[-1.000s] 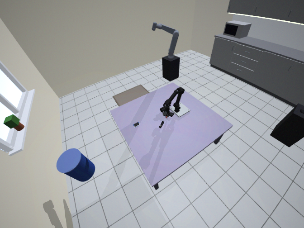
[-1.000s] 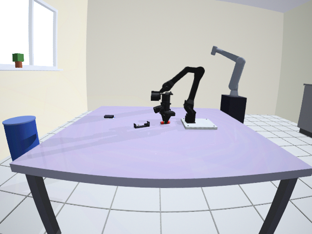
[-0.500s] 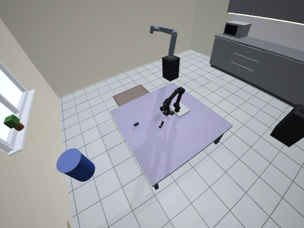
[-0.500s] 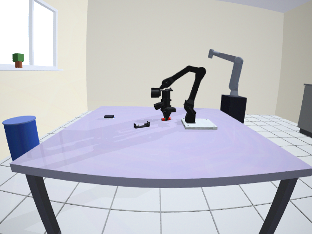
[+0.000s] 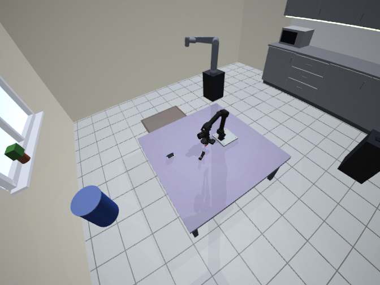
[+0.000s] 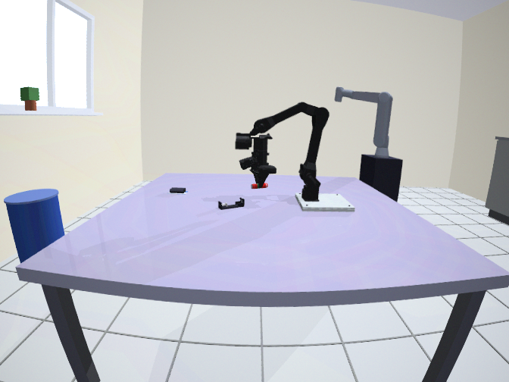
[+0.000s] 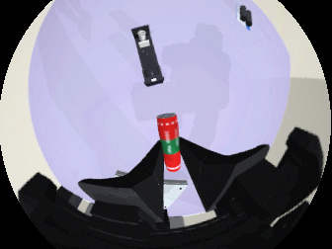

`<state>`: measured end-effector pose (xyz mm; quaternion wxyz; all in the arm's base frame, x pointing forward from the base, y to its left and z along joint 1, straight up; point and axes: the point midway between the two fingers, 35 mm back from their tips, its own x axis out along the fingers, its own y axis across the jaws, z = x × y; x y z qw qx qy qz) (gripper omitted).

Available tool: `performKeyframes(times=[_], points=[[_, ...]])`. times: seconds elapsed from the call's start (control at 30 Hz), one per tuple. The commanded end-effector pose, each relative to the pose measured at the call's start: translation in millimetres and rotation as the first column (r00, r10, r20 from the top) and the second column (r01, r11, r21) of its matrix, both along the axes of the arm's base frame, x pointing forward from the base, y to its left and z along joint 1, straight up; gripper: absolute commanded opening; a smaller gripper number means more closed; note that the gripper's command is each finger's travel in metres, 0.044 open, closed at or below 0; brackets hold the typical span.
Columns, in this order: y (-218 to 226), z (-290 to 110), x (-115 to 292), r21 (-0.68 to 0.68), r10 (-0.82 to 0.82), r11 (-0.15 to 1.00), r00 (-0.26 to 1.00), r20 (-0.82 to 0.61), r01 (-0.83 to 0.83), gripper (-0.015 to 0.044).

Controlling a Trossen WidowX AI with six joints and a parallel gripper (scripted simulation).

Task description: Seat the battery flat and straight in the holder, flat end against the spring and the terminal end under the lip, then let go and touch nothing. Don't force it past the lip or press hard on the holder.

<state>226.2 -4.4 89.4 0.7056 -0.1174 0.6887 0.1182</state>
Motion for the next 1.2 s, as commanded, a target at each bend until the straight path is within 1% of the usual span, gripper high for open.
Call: performKeyframes(times=[0.0, 0.3, 0.6, 0.73, 1.17], points=[[6.4, 4.6, 18.7, 0.004, 0.012, 1.0, 1.0, -0.002, -0.012, 0.0063], [26.7, 13.7, 68.0, 0.001, 0.054, 0.999, 0.999, 0.004, -0.054, 0.0063], [52.3, 14.3, 112.2, 0.001, 0.104, 0.995, 0.995, 0.007, -0.104, 0.0063], [54.2, 12.2, 114.9, -0.002, 0.106, 0.994, 0.994, -0.004, -0.106, 0.0063], [50.8, -22.5, 108.6, -0.073, 0.093, 0.991, 0.972, -0.217, -0.111, 0.0063]])
